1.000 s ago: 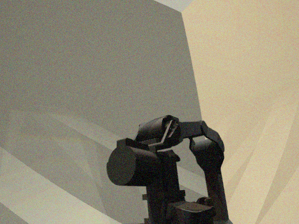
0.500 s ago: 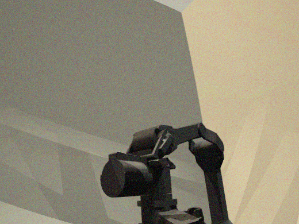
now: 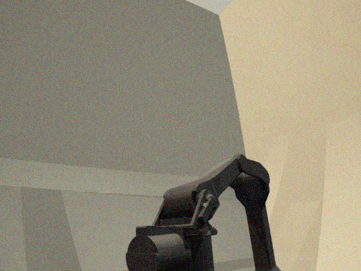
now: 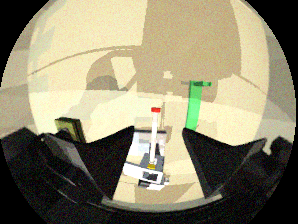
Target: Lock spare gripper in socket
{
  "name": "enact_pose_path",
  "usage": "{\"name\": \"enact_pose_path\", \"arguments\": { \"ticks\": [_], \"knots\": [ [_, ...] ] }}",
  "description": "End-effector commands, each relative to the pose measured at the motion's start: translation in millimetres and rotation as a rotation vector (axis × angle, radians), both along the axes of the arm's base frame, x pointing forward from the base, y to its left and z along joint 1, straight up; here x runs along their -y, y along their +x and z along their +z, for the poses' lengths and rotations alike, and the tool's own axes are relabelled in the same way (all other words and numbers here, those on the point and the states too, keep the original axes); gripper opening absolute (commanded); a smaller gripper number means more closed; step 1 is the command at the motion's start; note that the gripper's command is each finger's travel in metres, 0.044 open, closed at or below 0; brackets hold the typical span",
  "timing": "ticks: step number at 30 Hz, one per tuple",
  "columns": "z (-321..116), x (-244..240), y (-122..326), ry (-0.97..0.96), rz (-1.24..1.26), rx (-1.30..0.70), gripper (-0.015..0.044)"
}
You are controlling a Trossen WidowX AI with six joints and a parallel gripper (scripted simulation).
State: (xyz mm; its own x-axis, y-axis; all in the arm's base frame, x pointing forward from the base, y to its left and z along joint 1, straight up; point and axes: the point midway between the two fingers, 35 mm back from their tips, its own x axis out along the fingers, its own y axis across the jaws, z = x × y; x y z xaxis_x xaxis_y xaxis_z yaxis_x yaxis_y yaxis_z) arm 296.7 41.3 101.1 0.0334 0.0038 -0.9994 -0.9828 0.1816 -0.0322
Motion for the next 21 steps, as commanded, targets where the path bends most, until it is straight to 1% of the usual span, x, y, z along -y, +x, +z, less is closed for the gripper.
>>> {"name": "enact_pose_path", "arguments": {
  "ticks": [1,21],
  "knots": [
    [-10,1,-1,-0.004,-0.005,-0.008,0.0300],
    [-43,2,-1,-0.004,-0.005,-0.008,0.0300]
  ]
}}
